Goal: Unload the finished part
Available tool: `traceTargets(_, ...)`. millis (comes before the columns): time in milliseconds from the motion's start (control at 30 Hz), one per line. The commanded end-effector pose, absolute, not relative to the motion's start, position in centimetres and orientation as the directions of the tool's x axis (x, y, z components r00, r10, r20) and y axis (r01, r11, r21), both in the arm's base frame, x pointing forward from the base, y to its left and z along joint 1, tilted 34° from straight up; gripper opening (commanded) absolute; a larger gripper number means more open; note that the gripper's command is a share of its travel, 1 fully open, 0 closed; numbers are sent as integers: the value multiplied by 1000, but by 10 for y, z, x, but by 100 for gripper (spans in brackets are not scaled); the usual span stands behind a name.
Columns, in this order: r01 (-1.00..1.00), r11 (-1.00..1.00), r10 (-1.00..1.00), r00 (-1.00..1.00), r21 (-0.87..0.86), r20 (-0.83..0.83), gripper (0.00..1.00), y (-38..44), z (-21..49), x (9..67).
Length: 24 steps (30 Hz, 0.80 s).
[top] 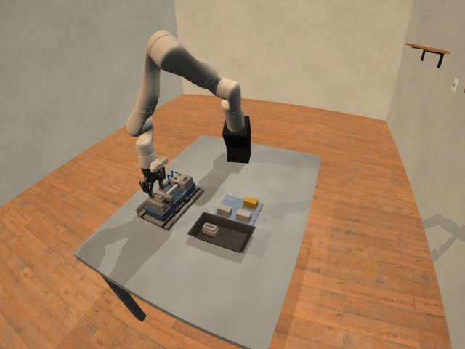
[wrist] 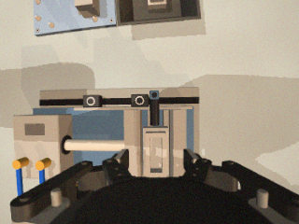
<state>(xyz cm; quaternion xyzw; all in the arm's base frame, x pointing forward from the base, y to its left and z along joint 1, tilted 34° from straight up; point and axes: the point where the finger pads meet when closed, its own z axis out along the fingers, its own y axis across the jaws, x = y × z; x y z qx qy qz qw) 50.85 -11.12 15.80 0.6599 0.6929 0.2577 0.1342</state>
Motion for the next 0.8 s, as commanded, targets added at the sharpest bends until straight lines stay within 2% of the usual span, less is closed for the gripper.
traceTargets(0, 845, -4, 984, -93, 535, 154, 67, -112, 159, 509)
traceTargets(767, 845, -4, 984, -93, 535, 154, 67, -111, 155, 511)
